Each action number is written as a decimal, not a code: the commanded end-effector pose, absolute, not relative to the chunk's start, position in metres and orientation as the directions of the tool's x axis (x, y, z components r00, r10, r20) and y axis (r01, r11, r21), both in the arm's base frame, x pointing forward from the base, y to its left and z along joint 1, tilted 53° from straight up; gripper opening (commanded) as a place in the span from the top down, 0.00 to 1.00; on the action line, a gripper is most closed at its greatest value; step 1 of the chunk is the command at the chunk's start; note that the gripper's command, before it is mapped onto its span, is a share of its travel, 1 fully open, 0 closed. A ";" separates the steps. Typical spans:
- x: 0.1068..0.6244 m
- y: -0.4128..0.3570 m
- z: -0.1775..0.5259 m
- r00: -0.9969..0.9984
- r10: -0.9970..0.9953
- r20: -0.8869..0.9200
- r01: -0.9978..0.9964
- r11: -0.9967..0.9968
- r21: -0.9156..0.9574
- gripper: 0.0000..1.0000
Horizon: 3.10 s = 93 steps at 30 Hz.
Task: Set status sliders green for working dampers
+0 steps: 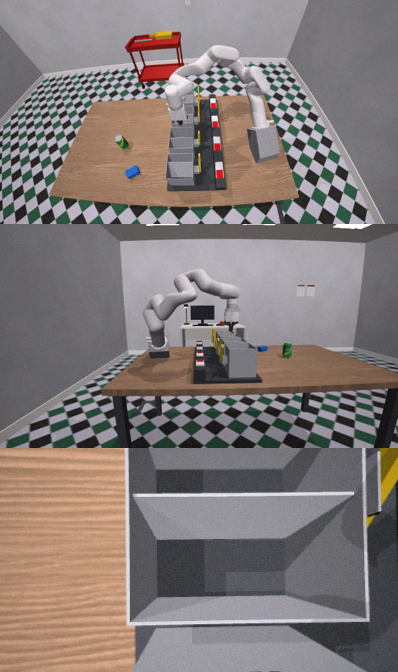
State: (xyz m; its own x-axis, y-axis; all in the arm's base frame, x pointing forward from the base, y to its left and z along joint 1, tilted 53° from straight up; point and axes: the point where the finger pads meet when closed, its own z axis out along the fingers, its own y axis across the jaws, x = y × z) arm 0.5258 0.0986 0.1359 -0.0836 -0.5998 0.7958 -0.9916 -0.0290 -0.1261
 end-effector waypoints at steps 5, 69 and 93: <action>0.520 0.091 0.146 -0.081 -0.611 0.788 -0.989 -0.046 -0.138 1.00; 0.289 0.116 0.143 -0.081 -0.612 0.787 -0.989 -0.047 -0.138 1.00; 0.290 0.097 0.129 -0.081 -0.612 0.787 -0.989 -0.046 -0.138 1.00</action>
State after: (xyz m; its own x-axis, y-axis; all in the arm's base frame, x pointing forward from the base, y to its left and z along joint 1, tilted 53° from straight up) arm 0.2881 0.1024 0.1332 -0.0803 -0.6099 0.7884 -0.9896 -0.0456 -0.1361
